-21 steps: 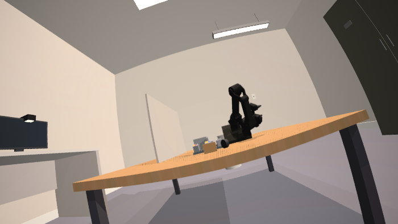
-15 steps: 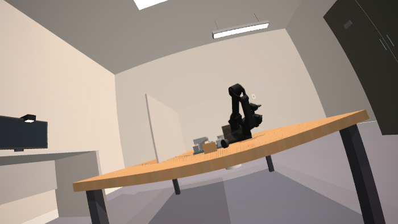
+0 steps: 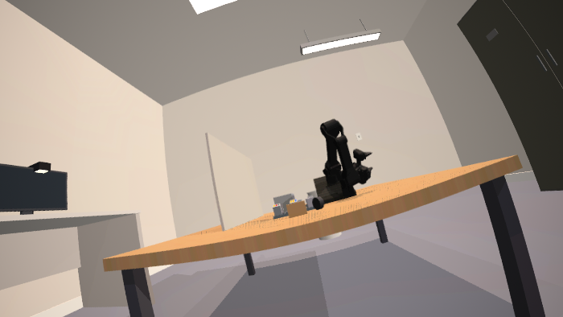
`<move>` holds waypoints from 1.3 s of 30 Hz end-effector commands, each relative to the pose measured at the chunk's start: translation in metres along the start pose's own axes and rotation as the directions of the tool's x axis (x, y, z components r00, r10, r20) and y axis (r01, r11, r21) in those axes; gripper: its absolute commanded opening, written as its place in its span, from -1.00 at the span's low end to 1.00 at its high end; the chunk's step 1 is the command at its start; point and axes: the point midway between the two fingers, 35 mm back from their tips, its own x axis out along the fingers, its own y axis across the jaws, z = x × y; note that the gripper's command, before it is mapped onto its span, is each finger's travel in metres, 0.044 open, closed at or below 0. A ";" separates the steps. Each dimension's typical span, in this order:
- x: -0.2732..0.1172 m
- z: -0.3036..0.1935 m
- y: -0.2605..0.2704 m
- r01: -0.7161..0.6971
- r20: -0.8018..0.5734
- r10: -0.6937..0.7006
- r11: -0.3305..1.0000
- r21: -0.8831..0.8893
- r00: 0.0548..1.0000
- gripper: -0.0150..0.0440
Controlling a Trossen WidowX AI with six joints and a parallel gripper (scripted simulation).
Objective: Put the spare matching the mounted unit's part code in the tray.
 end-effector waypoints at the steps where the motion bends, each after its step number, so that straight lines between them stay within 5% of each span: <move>1: -0.008 0.010 0.002 0.017 0.032 -0.017 1.000 -0.003 0.999 1.00; 12: -0.027 0.015 -0.005 0.127 0.033 -0.123 0.973 -0.194 0.992 1.00; 39: -0.073 0.063 -0.006 0.479 0.160 -0.459 0.868 -0.132 0.874 1.00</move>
